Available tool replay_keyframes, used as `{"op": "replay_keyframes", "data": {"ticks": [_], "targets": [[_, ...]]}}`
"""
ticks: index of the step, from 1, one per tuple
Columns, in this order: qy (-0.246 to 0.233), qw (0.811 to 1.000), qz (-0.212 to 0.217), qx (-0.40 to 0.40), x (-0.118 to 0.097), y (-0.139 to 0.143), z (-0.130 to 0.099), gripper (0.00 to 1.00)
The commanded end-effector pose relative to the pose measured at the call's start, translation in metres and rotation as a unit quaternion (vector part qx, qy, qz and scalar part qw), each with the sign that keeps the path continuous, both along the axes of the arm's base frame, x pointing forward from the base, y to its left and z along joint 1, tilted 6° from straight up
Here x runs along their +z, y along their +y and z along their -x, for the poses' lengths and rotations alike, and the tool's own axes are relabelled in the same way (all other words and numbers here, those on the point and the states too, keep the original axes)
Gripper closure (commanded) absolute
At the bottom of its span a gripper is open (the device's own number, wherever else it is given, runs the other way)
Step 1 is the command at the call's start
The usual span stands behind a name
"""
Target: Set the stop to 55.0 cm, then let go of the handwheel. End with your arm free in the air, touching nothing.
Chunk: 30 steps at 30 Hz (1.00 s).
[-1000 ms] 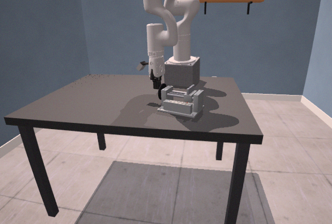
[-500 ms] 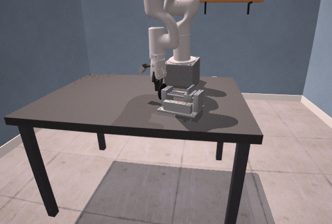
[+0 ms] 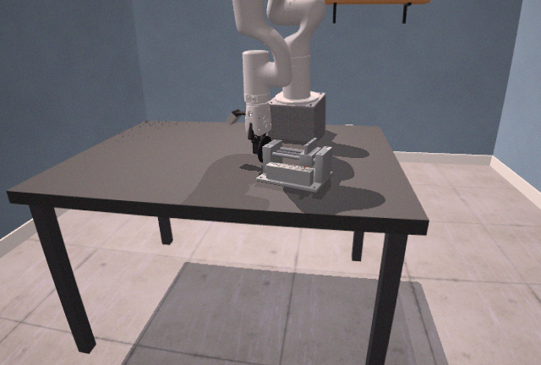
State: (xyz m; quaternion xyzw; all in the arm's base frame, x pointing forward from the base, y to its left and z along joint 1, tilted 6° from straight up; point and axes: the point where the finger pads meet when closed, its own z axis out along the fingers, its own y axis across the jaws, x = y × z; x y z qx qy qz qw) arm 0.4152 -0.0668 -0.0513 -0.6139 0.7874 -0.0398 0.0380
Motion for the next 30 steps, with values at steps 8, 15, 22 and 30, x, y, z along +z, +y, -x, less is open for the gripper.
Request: {"op": "replay_keyframes", "data": {"ticks": [8,15,22,30], "targets": [[0.000,1.000,0.000,0.000,-0.013,-0.002,-0.010,0.94],[0.000,1.000,0.000,0.000,-0.017,-0.004,-0.018,0.94],[0.000,1.000,0.000,0.000,-0.019,-0.006,-0.024,0.94],[0.000,1.000,0.000,0.000,-0.019,-0.009,-0.035,0.94]]}}
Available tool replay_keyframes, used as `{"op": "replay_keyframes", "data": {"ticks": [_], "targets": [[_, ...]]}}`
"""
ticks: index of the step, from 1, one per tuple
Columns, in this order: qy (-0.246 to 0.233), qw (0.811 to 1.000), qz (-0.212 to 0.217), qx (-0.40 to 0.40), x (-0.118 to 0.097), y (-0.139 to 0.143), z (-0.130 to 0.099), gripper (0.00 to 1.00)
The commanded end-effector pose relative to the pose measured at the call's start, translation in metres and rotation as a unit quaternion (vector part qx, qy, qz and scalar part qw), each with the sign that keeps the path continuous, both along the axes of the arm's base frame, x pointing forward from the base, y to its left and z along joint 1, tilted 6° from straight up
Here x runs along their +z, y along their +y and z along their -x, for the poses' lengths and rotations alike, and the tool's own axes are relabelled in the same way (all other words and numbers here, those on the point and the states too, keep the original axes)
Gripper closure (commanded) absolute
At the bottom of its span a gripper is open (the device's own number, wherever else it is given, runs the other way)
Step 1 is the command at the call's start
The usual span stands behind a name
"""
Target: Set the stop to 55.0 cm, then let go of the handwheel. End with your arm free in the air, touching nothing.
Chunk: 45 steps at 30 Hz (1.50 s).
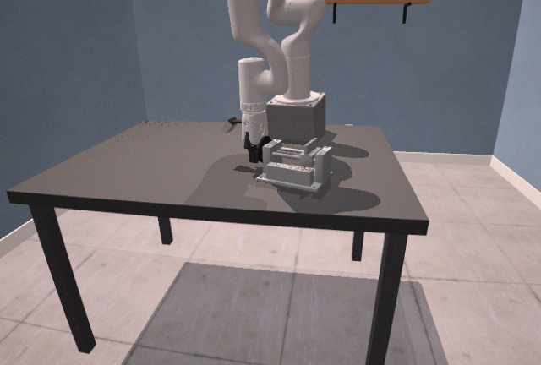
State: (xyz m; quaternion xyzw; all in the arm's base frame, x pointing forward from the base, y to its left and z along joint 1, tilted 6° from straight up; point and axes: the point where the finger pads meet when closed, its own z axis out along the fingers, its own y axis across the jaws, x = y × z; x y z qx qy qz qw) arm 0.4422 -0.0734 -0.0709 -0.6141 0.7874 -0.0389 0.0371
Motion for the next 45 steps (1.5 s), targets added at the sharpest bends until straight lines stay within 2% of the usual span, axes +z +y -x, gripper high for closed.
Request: {"op": "replay_keyframes", "data": {"ticks": [1,19,45], "targets": [[-0.002,1.000,0.000,0.000,0.001,-0.002,-0.010,0.94],[-0.002,1.000,0.000,0.000,0.014,-0.007,-0.027,0.94],[-0.002,1.000,0.000,0.000,0.039,-0.008,-0.031,0.94]]}}
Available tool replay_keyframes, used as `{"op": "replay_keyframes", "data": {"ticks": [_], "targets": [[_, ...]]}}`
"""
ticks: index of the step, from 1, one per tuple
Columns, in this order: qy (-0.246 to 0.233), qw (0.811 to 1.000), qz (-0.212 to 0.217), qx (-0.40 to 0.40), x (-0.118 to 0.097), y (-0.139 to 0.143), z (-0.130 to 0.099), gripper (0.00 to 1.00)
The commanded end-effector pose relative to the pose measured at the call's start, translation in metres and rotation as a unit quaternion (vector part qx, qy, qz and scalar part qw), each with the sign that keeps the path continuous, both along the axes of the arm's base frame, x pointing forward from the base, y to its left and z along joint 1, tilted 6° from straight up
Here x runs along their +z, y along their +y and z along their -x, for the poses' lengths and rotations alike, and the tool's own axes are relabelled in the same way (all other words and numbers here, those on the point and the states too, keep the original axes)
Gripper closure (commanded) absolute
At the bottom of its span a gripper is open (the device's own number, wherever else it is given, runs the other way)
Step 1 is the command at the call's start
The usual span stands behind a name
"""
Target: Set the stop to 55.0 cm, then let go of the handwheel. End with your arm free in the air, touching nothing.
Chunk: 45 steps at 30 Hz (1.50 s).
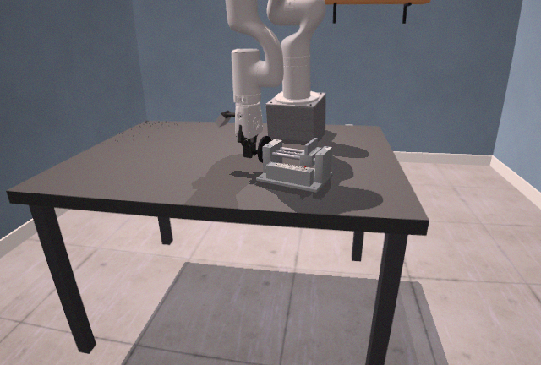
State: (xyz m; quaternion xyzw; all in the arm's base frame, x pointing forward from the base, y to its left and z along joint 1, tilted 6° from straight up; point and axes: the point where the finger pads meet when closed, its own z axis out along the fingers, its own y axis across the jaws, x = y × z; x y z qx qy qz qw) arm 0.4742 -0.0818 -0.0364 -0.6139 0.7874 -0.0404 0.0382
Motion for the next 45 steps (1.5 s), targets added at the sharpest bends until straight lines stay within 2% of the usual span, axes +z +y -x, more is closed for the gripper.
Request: {"op": "replay_keyframes", "data": {"ticks": [1,45], "targets": [[0.000,1.000,0.000,0.000,0.006,0.000,0.001,0.94],[0.000,1.000,0.000,0.000,0.027,0.004,0.019,0.94]]}}
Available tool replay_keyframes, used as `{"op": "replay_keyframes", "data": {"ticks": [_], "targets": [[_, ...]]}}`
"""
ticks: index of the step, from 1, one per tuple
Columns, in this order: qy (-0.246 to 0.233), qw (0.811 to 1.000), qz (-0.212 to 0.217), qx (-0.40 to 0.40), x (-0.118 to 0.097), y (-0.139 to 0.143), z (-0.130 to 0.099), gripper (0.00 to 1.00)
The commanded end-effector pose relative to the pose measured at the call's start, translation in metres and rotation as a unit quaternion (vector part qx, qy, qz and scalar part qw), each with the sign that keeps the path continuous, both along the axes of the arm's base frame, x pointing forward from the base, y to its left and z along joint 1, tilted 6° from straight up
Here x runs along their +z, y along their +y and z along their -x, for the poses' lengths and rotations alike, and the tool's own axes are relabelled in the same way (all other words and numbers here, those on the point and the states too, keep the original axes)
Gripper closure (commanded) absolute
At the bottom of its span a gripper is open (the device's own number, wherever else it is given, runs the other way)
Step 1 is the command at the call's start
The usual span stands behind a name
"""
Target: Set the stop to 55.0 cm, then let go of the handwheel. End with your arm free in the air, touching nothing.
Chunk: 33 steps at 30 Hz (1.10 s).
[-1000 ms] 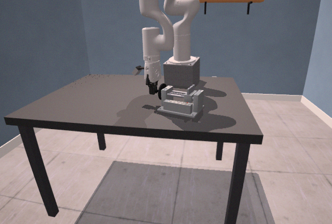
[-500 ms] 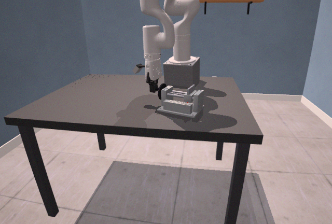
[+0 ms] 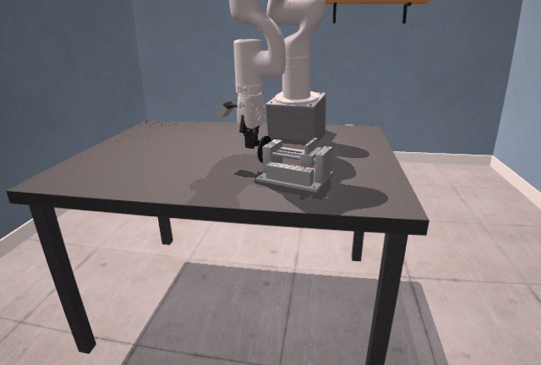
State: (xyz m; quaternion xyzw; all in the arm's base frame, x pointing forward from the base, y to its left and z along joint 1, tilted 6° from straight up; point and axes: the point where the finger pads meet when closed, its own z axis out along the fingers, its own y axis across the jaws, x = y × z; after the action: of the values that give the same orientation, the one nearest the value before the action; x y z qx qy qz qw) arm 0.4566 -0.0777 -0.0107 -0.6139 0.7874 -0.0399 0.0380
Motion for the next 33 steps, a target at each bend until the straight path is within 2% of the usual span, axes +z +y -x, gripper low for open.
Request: {"op": "replay_keyframes", "data": {"ticks": [1,33], "targets": [[0.000,1.000,0.000,0.000,0.001,0.000,0.002,0.94],[0.000,1.000,0.000,0.000,0.003,0.004,0.014,0.94]]}}
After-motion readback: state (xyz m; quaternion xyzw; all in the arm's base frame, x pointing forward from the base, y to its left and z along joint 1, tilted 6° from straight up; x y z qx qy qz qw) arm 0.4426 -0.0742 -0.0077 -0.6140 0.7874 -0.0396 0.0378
